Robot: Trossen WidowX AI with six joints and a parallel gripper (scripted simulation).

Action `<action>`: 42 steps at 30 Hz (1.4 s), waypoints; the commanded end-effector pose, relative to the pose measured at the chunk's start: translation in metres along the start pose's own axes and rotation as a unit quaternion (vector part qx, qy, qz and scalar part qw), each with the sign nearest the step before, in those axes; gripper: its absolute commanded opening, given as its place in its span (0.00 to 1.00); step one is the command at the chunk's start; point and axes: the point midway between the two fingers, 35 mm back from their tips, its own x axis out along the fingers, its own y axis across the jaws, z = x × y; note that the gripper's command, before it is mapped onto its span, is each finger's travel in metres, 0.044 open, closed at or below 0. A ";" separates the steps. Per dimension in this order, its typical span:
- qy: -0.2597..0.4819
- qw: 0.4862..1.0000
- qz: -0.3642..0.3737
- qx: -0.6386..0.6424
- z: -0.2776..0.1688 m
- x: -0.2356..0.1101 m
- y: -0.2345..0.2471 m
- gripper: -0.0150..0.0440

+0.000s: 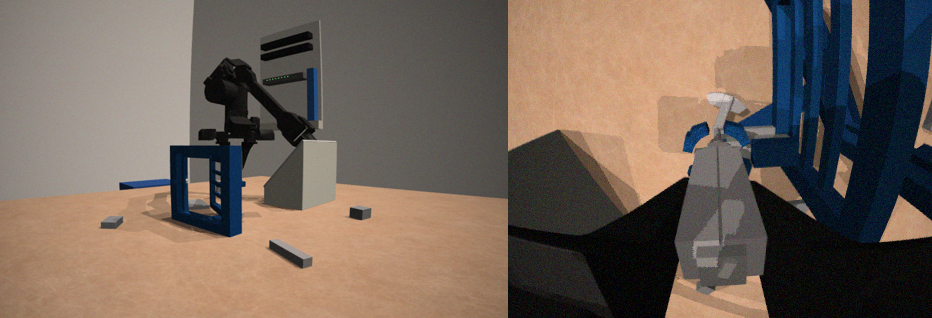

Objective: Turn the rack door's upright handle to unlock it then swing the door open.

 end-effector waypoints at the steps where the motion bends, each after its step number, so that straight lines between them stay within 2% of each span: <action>1: -0.003 0.999 -0.001 0.038 0.002 0.000 0.004 0.29; 22: -0.004 0.983 0.000 0.185 0.018 0.000 0.040 0.29; 42: -0.004 0.946 0.001 0.324 0.043 0.000 0.068 0.29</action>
